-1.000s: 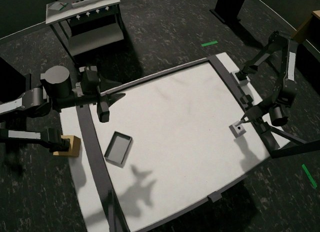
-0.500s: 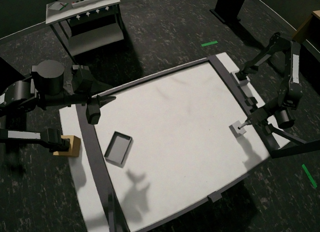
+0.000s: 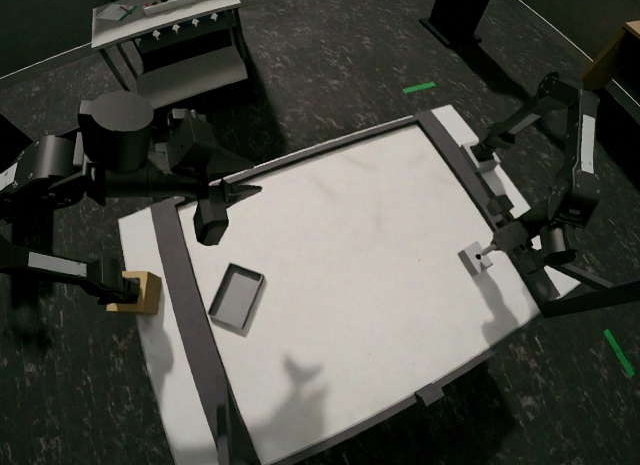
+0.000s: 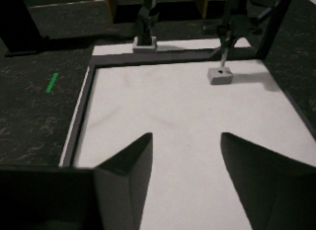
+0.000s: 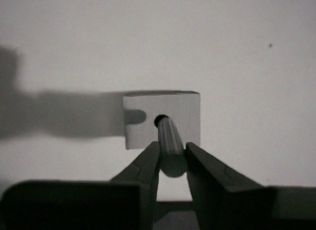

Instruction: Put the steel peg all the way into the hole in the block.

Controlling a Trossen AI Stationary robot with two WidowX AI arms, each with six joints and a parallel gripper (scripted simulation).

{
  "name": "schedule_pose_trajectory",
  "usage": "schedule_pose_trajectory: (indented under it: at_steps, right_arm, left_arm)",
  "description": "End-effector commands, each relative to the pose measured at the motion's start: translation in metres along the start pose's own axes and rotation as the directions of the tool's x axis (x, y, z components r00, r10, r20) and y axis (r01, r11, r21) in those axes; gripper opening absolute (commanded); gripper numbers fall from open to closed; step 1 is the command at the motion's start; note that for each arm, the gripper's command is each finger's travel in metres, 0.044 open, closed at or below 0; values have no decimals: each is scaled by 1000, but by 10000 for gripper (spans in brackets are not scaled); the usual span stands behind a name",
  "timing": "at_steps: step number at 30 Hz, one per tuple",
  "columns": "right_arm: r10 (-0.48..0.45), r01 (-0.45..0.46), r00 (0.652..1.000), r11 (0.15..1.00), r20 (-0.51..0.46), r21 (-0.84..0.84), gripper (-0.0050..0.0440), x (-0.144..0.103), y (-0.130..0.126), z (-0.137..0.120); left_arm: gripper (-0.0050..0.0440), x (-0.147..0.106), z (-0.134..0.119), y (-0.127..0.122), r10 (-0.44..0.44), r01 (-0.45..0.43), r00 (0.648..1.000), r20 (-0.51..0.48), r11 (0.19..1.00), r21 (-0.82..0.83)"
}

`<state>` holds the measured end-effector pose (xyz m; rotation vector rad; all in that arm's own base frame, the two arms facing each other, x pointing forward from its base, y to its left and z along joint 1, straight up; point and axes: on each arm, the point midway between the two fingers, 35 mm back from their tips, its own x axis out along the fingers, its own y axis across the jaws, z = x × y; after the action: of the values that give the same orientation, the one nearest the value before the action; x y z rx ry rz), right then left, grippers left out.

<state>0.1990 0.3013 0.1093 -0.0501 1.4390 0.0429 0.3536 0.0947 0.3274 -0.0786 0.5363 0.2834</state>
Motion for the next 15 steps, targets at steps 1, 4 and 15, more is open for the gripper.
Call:
schedule_pose_trajectory:
  at_steps: [1,4,15]
  right_arm:
    - [31,-31,999,1000,-37,5,-50,-11,5,6]
    - [31,-31,998,1000,-51,6,-50,-12,5,6]
    - [34,-34,998,999,-57,8,-50,-15,5,7]
  left_arm:
    - [200,14,39,-21,-49,49,999,6,998,31]
    - [200,31,54,-37,-78,79,997,-8,996,49]
    - [200,72,89,-84,-154,155,988,-20,983,94]
